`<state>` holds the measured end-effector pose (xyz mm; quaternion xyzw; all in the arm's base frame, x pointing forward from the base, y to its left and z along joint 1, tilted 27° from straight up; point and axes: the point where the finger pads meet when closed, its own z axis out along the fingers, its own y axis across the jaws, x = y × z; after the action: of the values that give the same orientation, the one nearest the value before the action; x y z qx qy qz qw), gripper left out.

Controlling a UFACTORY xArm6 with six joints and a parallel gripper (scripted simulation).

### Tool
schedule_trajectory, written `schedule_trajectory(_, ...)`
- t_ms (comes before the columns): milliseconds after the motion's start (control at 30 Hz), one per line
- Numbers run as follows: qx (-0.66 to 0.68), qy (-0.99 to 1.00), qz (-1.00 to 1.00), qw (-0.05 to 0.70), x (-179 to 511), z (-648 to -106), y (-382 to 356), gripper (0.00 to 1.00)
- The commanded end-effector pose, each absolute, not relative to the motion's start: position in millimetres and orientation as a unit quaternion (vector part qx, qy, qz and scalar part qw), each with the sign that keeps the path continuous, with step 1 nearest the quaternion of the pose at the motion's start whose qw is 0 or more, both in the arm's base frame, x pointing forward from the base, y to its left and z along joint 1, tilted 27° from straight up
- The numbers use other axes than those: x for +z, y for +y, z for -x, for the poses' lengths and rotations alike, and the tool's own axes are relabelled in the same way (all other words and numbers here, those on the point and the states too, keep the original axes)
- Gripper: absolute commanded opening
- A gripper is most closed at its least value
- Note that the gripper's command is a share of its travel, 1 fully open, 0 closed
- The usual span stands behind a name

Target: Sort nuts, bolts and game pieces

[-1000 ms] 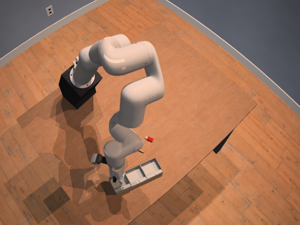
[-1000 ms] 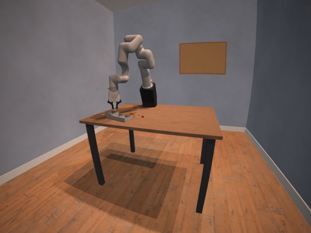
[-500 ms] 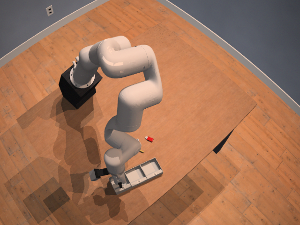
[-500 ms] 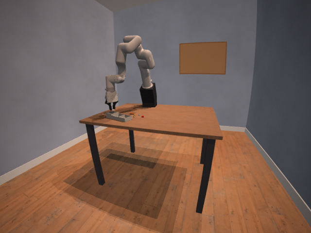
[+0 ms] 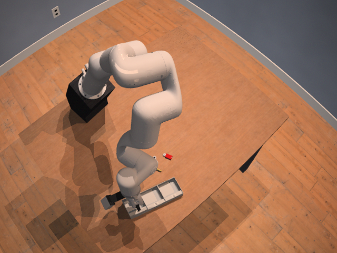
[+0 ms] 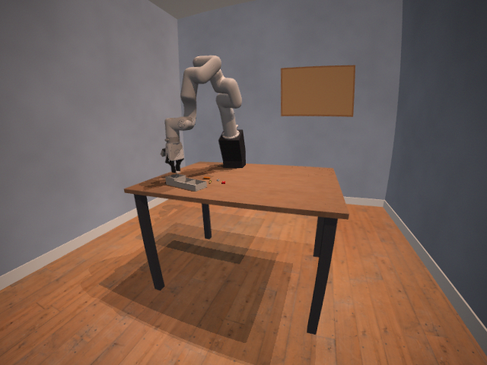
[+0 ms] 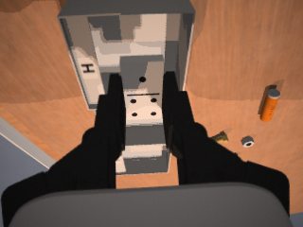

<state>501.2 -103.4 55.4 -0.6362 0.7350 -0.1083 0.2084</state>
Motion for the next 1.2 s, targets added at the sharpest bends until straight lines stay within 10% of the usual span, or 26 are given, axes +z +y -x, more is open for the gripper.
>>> schedule_trajectory(0, -0.11, 0.734, 0.636, 0.21, 56.7, -502.0, -103.9, 0.0)
schedule_trajectory(1167, -0.11, 0.734, 0.636, 0.209, 10.9, -524.9, -98.5, 0.0)
